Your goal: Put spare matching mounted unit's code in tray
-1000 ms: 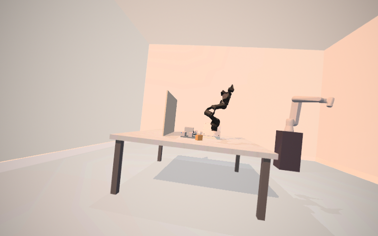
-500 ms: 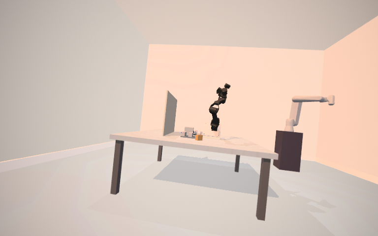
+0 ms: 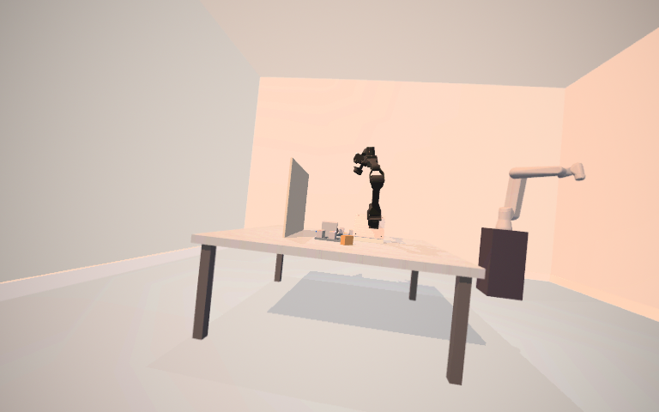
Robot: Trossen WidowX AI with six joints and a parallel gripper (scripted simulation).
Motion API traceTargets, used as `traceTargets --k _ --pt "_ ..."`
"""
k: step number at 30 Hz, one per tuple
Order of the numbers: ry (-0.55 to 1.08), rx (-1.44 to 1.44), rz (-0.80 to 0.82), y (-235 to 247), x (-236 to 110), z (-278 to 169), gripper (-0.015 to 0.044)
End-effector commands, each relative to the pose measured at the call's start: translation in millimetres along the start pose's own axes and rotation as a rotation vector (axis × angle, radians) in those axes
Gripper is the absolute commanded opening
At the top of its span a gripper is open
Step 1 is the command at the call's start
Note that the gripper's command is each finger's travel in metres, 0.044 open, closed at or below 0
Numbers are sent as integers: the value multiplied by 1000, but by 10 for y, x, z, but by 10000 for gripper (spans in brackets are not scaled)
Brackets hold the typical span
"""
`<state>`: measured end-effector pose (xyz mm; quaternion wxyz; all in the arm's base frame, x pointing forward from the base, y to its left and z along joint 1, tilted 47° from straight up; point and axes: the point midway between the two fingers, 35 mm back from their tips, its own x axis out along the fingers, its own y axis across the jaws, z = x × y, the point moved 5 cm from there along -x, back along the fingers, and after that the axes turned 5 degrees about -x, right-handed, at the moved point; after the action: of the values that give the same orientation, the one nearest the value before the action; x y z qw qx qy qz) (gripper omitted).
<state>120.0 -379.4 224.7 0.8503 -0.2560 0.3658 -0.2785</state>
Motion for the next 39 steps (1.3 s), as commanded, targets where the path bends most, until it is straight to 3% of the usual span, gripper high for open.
traceTargets --k 1,11,24,39 --pt "-22 56 238 391 329 286 440" --pt "74 147 875 1655 697 1097 440" --pt "517 156 1571 3119 292 1893 440" --pt "545 153 1599 3181 254 1931 440"
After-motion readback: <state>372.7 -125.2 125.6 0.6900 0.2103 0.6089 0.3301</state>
